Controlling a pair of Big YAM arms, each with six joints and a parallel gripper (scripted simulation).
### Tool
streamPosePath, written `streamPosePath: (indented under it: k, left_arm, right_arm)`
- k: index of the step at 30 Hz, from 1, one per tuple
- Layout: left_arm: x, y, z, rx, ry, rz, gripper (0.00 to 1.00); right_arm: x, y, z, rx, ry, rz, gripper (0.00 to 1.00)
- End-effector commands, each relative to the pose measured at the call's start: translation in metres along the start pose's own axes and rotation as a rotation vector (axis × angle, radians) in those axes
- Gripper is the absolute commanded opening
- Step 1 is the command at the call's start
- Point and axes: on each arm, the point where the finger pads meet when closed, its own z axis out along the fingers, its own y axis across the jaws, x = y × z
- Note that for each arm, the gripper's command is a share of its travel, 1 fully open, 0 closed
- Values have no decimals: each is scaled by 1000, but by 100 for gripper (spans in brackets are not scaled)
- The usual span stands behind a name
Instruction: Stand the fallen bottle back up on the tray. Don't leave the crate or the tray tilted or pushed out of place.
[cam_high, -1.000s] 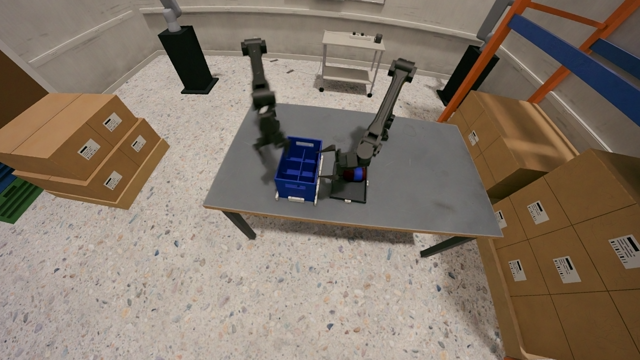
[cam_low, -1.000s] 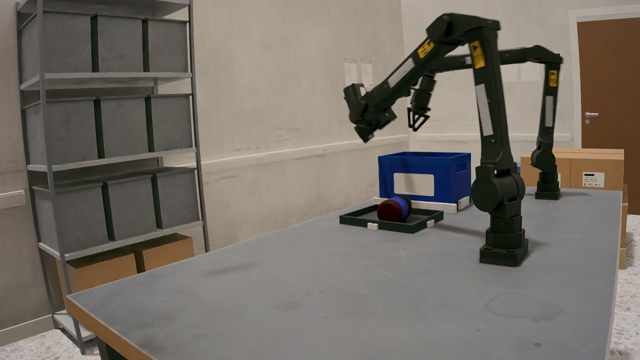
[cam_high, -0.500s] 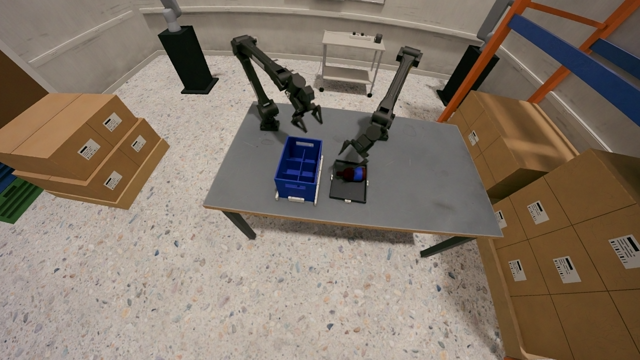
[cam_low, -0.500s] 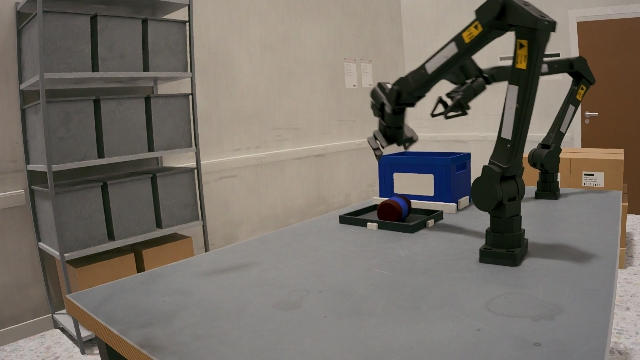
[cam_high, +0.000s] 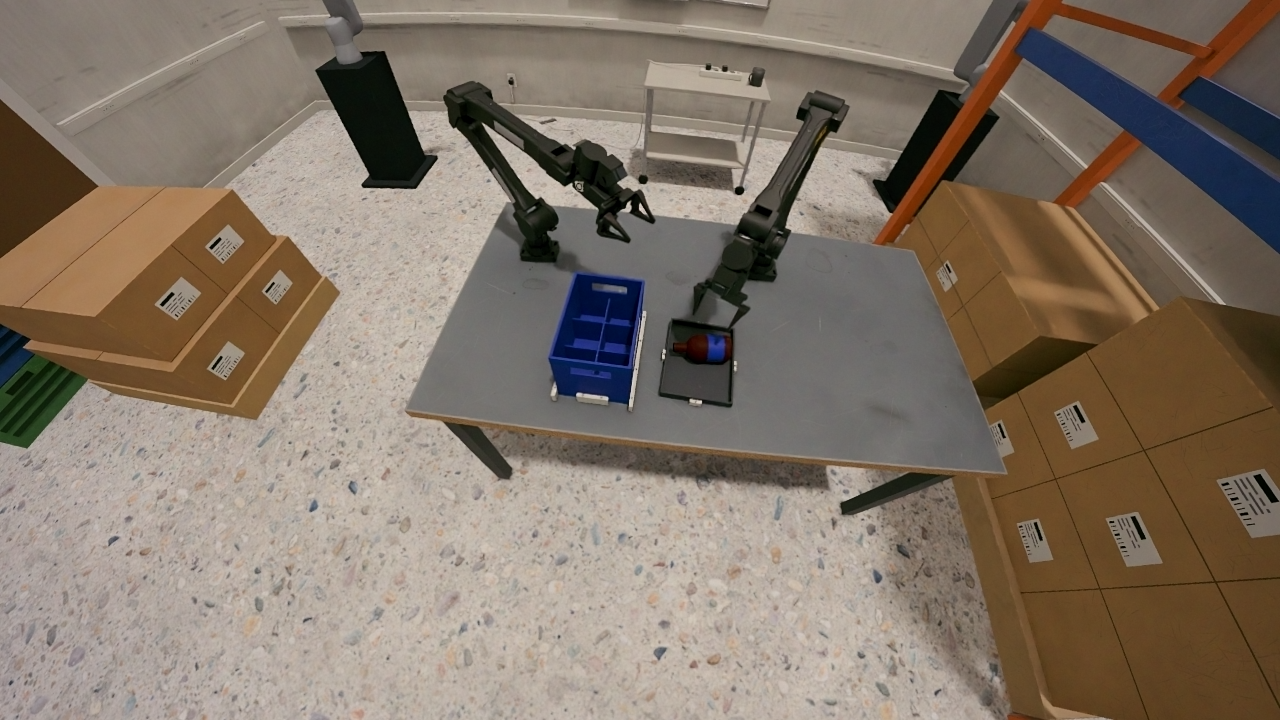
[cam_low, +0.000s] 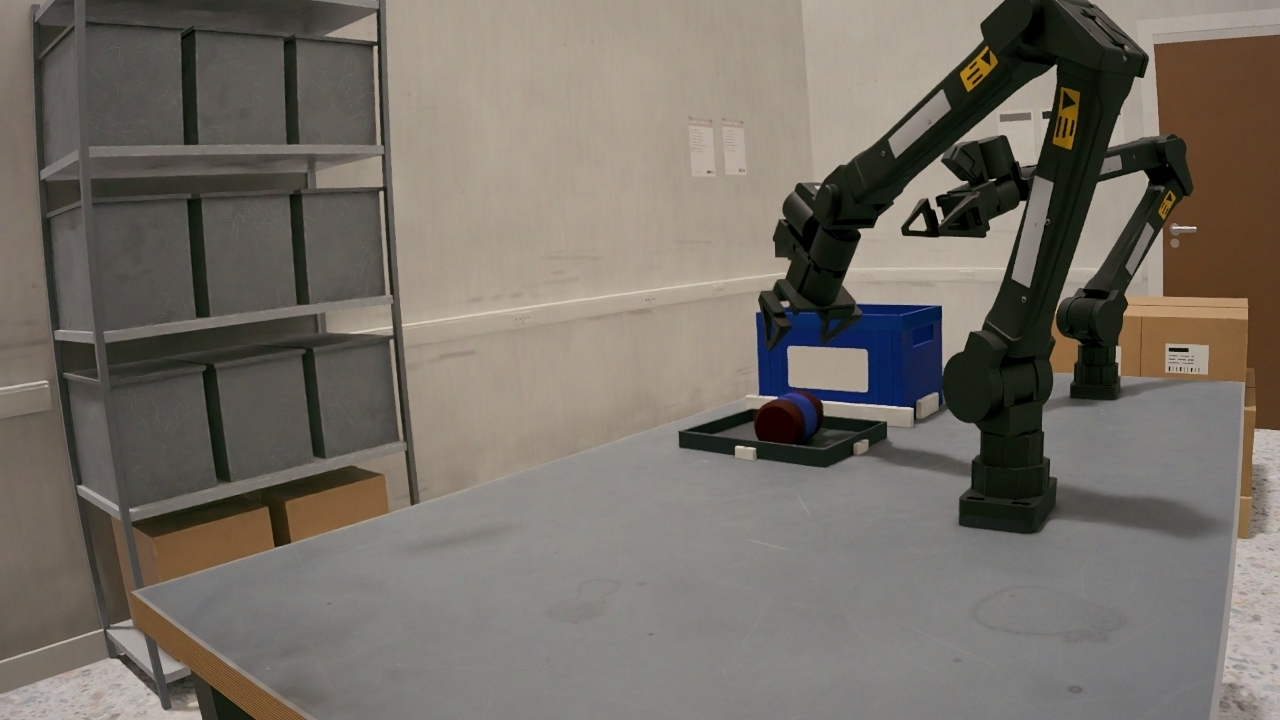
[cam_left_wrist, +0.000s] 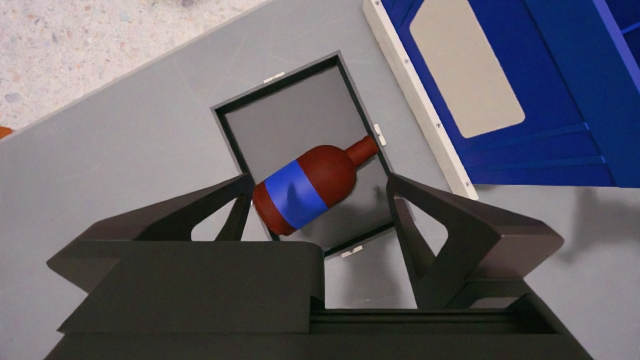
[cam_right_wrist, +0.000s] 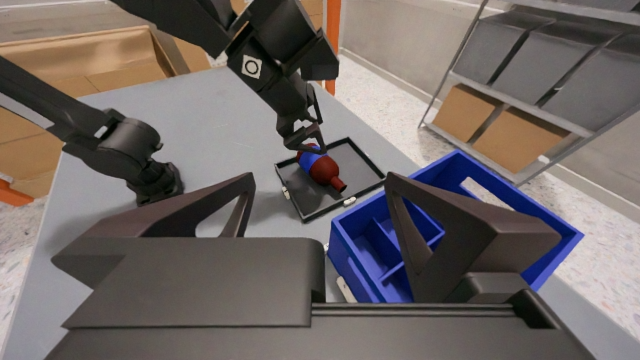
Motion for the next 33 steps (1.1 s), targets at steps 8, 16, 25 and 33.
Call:
streamPosePath:
  k: [8, 16, 25, 33]
  left_arm:
    - [-16, -3, -1, 4, 1, 47, 77]
    - [-17, -21, 18, 121, 151, 416, 49]
    - [-24, -36, 40, 217, 271, 679, 49]
    - [-12, -47, 59, 307, 504, 948, 49]
  right_arm:
    - [-27, -3, -1, 11, -56, 9, 100]
    - [-27, -3, -1, 11, -56, 9, 100]
    - [-27, -3, -1, 11, -56, 9, 100]
    - [-27, -3, -1, 11, -56, 9, 100]
